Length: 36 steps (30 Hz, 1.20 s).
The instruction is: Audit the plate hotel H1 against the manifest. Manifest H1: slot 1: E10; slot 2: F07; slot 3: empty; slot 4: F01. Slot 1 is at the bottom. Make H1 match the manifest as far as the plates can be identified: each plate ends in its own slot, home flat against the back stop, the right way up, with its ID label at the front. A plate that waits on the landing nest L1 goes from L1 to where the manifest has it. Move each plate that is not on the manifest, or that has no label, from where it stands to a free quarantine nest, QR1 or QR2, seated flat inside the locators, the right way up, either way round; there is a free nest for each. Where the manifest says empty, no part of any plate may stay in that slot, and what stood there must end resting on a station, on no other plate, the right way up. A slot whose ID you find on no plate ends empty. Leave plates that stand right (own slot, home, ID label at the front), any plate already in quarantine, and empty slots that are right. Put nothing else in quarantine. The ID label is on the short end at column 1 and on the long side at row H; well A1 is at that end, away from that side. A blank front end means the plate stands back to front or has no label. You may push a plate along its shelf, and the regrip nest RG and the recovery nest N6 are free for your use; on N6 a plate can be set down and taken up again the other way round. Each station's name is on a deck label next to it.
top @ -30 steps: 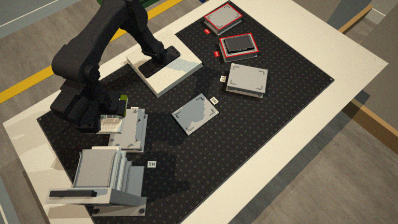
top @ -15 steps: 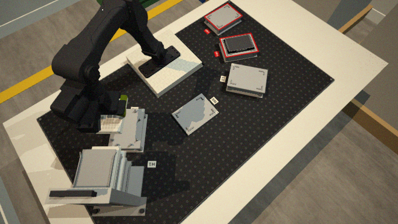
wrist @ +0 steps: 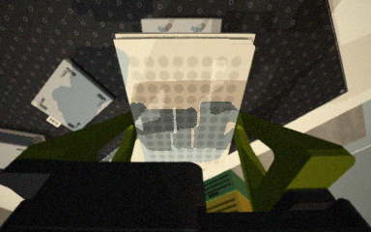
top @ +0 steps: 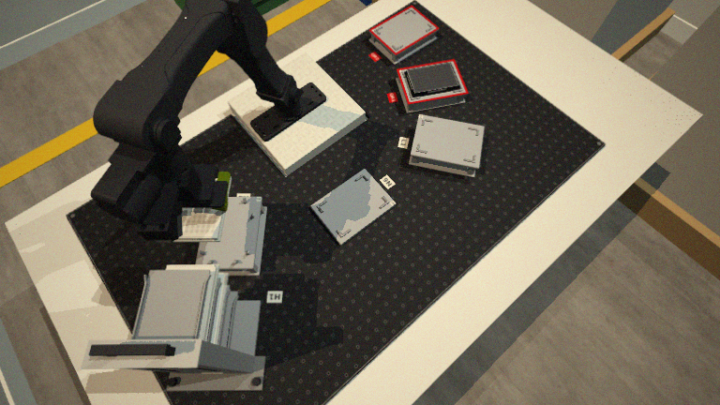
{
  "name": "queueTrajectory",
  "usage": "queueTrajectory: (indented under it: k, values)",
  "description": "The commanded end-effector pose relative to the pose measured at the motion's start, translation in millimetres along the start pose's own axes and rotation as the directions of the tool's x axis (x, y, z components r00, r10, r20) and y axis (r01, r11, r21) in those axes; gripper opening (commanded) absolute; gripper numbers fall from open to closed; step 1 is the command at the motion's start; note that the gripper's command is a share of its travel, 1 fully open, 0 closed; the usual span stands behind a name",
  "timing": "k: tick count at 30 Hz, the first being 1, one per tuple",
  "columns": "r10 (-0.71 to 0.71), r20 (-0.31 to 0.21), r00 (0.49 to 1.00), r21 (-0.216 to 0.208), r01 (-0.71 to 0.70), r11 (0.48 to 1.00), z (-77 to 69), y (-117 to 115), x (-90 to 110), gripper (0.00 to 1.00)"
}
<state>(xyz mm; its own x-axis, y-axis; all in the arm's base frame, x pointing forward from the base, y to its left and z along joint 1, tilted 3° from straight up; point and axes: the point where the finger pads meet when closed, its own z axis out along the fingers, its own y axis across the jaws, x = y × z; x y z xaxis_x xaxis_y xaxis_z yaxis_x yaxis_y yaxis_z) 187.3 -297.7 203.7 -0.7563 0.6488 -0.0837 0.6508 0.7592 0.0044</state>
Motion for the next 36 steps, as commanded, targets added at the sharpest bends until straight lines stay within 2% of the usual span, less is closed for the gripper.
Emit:
queueTrajectory:
  k: [1,6,10,36]
  values:
    - [-0.23,-0.03,0.973,-0.02,0.23,0.973,-29.2,49.6,7.9,0.86]
    - [-0.273,-0.024,0.962,-0.018,0.272,0.962,-29.3,65.9,7.5,0.86]
    - [-0.274,-0.017,0.962,-0.015,0.274,0.962,-25.8,67.1,6.5,0.86]
    - [-0.275,-0.008,0.961,-0.01,0.275,0.961,-25.8,66.9,6.4,0.86]
